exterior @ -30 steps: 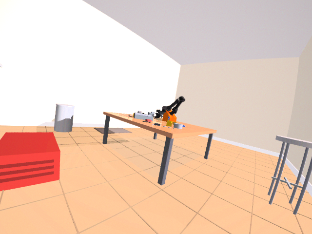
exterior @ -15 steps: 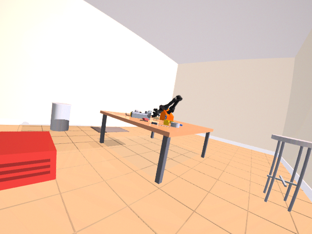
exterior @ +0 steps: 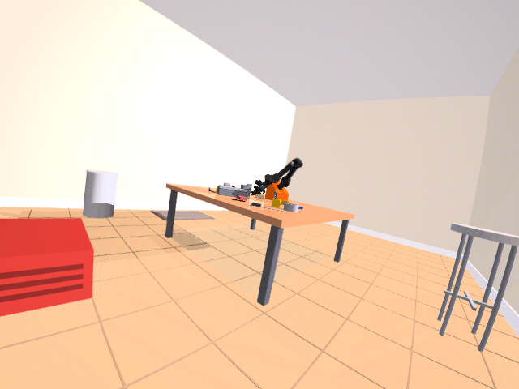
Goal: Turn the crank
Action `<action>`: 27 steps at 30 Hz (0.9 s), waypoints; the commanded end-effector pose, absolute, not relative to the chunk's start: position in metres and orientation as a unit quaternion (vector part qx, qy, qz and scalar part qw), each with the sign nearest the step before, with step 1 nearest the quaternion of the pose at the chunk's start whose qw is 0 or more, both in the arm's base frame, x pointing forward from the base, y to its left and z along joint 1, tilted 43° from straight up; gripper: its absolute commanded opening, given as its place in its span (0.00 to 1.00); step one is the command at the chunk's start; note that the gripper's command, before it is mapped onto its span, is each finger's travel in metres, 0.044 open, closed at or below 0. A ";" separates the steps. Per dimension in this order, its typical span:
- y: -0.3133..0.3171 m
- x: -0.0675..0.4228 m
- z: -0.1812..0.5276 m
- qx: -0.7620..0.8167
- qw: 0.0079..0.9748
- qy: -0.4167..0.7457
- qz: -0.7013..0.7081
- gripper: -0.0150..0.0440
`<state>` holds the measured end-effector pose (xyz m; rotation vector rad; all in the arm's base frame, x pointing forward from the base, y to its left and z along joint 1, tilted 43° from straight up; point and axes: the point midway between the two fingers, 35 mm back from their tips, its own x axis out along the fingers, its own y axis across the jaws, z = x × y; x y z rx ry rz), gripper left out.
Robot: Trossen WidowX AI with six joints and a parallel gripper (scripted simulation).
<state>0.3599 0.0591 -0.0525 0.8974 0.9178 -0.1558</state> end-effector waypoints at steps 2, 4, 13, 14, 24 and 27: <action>0.053 0.355 -0.058 0.416 0.796 0.432 -0.085 0.25; 0.053 0.355 -0.058 0.416 0.796 0.432 -0.085 0.25; 0.052 0.355 -0.058 0.416 0.796 0.432 -0.085 0.25; 0.052 0.355 -0.058 0.416 0.796 0.432 -0.085 0.25; 0.051 0.354 -0.058 0.416 0.796 0.432 -0.085 0.25; 0.051 0.354 -0.058 0.416 0.796 0.432 -0.085 0.25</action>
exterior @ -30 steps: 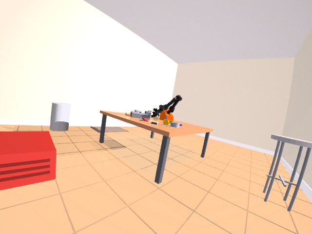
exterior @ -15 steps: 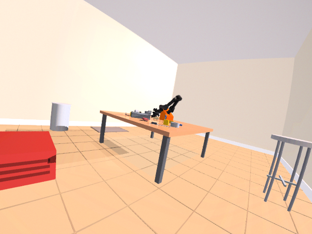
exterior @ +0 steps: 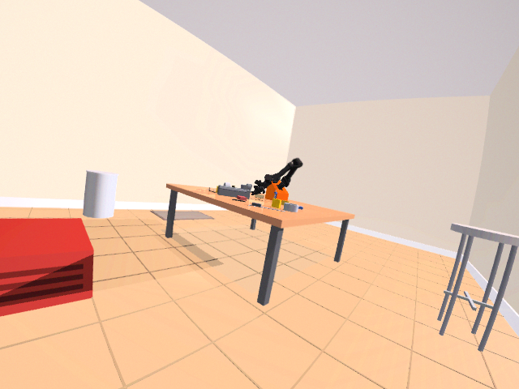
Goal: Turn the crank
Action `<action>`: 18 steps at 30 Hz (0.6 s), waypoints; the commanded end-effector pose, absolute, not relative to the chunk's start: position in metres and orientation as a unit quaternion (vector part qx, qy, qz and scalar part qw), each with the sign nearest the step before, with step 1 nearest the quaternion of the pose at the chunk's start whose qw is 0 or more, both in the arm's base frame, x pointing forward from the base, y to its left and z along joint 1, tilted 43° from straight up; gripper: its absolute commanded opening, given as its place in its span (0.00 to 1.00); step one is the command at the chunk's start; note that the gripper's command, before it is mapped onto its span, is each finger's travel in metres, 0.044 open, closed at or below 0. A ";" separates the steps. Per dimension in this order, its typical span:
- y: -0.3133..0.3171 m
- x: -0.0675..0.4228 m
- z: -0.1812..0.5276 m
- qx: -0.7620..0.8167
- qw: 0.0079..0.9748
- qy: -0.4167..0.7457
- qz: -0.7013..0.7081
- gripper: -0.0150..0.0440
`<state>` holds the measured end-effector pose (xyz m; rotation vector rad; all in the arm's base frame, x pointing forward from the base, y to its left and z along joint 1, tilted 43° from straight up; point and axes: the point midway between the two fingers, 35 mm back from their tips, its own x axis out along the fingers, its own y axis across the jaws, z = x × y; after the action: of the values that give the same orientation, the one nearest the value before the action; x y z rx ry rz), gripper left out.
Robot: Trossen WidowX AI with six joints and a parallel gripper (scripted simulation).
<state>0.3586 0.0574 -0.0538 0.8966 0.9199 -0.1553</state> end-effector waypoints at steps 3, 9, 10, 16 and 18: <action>0.051 0.354 -0.059 0.416 0.796 0.432 -0.085 0.25; 0.050 0.353 -0.059 0.416 0.796 0.432 -0.085 0.25; 0.050 0.353 -0.059 0.416 0.796 0.432 -0.085 0.25; 0.049 0.353 -0.059 0.416 0.796 0.432 -0.085 0.25; 0.048 0.353 -0.059 0.416 0.796 0.432 -0.085 0.25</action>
<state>0.3571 0.0549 -0.0551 0.8955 0.9224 -0.1563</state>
